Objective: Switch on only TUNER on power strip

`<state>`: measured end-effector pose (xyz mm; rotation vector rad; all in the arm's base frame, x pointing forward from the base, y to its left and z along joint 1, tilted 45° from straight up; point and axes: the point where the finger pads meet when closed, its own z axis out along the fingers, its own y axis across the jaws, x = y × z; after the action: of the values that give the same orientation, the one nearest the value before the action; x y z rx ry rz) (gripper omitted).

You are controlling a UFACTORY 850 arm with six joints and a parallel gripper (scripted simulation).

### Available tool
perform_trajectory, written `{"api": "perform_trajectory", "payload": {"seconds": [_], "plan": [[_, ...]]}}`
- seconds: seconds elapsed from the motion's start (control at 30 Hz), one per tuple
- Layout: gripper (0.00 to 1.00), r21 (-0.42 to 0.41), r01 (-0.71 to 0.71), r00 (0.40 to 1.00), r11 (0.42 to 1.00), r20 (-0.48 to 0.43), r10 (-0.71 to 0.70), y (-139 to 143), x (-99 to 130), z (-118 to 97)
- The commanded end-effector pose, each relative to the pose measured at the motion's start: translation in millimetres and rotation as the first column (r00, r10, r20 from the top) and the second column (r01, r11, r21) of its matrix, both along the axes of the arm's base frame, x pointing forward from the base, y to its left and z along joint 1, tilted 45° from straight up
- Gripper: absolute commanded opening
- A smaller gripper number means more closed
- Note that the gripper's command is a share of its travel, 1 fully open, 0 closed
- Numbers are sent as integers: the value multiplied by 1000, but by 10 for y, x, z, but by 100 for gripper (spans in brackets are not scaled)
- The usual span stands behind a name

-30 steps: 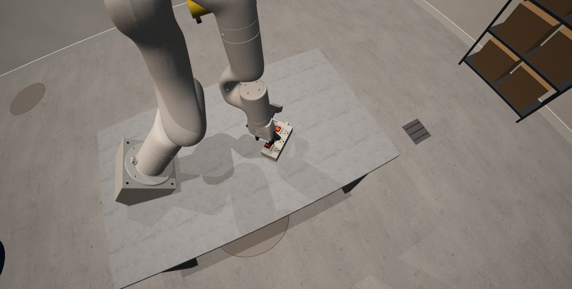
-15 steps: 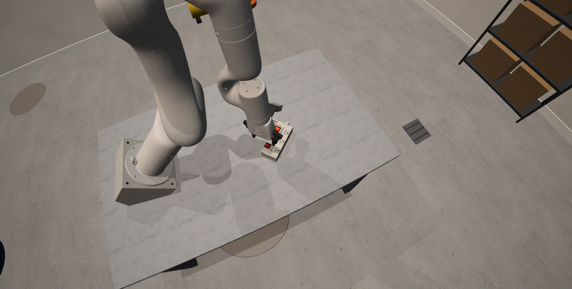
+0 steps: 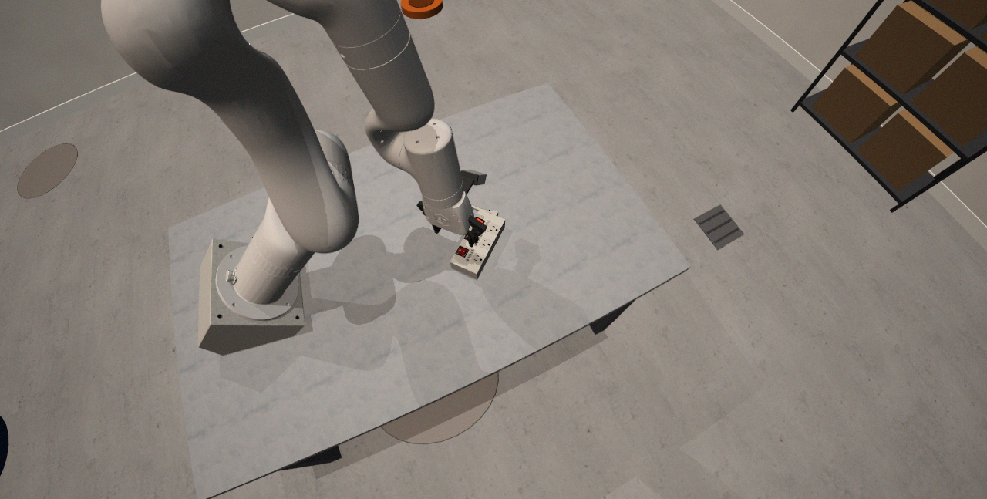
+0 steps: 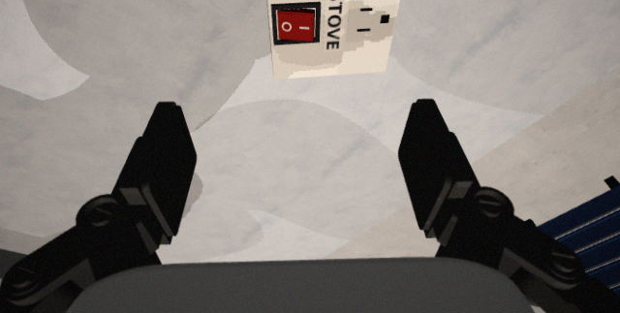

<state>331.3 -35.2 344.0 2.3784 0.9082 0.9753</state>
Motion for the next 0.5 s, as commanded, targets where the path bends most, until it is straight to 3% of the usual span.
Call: {"api": "perform_trajectory", "payload": {"seconds": [0.0,0.47], "plan": [[100,67,-66,997,996,-45,69,5,-241,246],[100,67,-66,997,996,-45,69,15,-462,468]]}}
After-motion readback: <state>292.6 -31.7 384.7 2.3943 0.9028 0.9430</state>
